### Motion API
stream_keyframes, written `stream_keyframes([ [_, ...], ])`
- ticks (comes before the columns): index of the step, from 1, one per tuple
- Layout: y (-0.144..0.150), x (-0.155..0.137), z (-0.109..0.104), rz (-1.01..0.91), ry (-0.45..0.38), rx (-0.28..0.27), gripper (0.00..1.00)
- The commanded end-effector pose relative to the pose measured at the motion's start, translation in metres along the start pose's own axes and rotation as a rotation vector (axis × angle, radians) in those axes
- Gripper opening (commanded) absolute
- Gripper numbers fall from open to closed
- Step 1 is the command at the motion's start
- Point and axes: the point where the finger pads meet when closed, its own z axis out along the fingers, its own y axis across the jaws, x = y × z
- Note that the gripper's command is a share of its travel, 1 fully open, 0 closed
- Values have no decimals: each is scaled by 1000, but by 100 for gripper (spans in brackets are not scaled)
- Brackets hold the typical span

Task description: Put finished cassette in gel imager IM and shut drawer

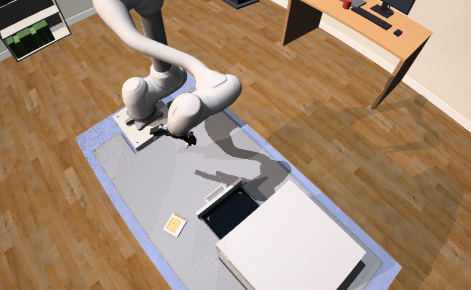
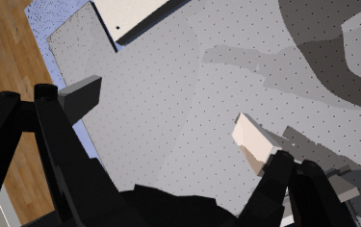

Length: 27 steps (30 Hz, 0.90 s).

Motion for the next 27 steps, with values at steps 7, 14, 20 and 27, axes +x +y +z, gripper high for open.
stream_keyframes([
  [7,0,0,0,0,0,0,100],
  [14,0,0,0,0,0,0,100],
  [20,8,-4,3,65,0,-12,100],
  [27,21,-10,8,294,-24,-50,100],
])
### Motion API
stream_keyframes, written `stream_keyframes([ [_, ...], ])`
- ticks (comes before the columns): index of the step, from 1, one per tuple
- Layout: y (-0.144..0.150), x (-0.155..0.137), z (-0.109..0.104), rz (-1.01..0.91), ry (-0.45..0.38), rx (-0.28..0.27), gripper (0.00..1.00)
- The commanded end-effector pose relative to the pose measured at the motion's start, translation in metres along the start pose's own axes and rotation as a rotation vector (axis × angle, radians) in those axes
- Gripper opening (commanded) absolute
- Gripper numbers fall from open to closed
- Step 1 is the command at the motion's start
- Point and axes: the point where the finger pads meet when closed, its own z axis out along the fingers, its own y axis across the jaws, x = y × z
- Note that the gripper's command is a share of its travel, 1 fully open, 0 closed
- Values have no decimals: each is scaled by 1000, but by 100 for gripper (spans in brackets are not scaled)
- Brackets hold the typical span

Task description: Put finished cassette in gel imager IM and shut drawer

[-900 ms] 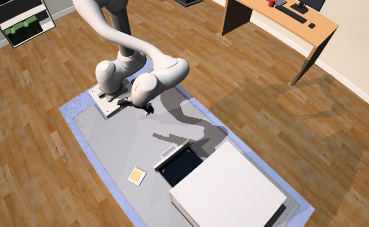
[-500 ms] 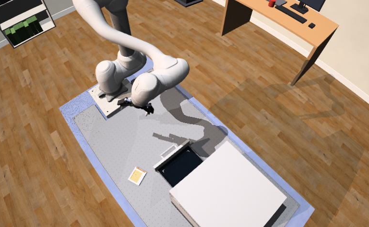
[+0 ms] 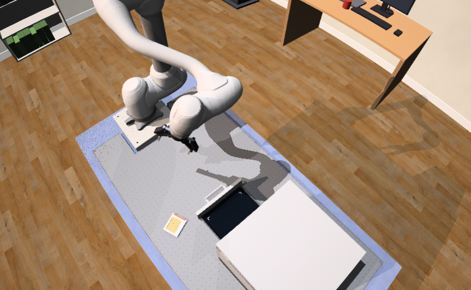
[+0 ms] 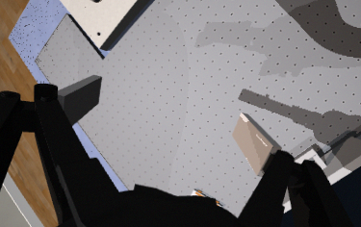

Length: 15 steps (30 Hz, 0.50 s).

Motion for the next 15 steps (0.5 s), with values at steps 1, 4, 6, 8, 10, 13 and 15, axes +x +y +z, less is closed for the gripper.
stream_keyframes([
  [1,8,-2,3,119,-12,-20,100],
  [4,13,-3,5,217,-17,-38,100],
  [6,14,-3,5,250,-18,-45,100],
  [8,19,-4,7,283,-19,-51,100],
  [10,24,-6,9,348,-20,-64,100],
  [13,30,-7,11,446,-20,-83,100],
  [15,31,-7,11,512,-19,-97,100],
])
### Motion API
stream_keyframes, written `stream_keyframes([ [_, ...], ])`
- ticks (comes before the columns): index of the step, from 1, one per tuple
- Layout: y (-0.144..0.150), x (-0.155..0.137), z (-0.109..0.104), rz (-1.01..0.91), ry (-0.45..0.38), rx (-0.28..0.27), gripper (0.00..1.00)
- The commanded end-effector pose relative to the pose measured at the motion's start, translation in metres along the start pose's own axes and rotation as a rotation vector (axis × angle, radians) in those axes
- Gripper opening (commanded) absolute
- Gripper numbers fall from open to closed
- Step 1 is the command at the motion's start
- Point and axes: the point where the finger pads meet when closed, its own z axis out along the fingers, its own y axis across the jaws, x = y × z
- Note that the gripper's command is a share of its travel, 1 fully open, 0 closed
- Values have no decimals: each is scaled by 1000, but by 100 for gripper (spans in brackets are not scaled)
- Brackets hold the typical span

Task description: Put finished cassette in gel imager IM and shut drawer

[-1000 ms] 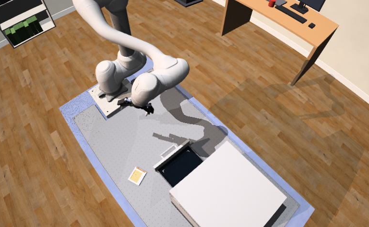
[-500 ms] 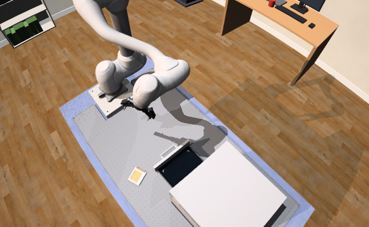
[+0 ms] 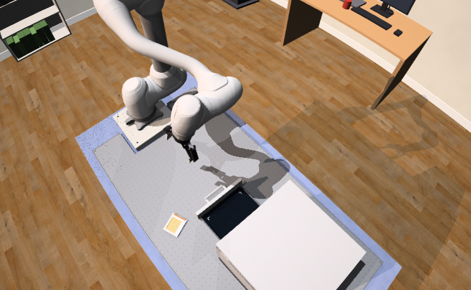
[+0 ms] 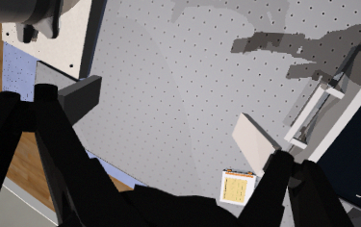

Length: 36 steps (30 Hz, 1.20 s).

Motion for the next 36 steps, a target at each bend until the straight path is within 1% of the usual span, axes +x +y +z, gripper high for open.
stream_keyframes([
  [1,7,2,3,119,-2,-22,100],
  [7,18,4,7,315,7,-59,100],
  [9,18,4,7,315,7,-59,100],
  [13,29,6,11,446,18,-83,100],
  [21,40,9,14,707,48,-127,100],
  [24,50,11,17,805,63,-142,100],
  [26,50,11,17,805,63,-142,100],
  [27,55,13,18,837,69,-147,100],
  [36,66,15,21,1129,126,-186,100],
])
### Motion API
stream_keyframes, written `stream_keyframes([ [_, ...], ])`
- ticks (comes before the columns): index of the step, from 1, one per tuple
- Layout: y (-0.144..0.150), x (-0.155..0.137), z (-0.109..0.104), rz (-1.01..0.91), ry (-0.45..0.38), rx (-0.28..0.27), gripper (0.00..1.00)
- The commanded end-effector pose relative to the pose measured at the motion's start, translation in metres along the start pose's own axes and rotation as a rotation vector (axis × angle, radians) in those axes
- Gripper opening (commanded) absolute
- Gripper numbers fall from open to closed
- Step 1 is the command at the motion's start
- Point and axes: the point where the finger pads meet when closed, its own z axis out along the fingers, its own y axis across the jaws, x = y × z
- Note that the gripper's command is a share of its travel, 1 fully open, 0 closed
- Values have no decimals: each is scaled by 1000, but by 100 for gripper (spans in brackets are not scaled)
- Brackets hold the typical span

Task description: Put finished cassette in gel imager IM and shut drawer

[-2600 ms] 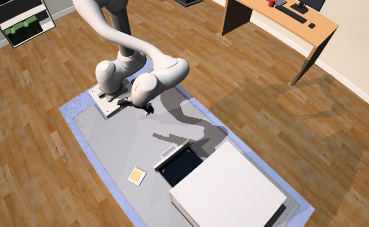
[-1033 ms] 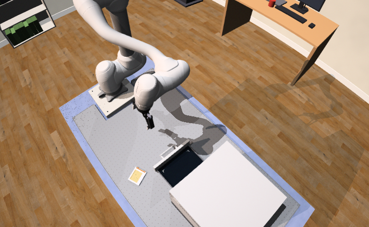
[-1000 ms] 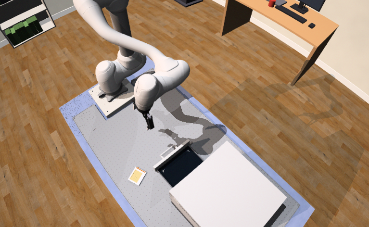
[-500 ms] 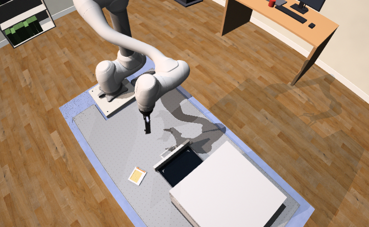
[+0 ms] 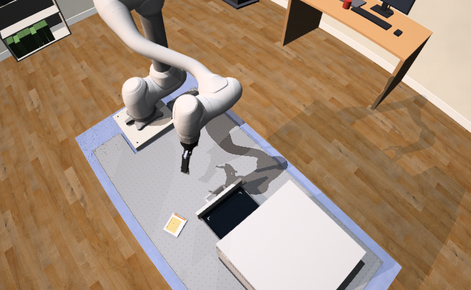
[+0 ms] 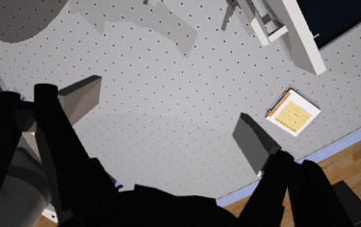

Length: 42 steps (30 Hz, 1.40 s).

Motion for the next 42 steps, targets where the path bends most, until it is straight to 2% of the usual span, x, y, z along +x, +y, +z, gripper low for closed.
stream_keyframes([
  [1,2,7,3,120,18,-14,100],
  [5,3,12,5,251,42,-21,100],
  [7,3,12,5,251,42,-21,100],
  [9,6,21,8,316,55,-23,100],
  [19,8,31,12,643,120,-24,100],
  [31,8,31,12,644,120,-24,100],
  [32,13,31,13,677,120,-22,68],
  [39,47,32,22,862,123,-10,68],
  [42,52,32,23,880,123,-9,68],
])
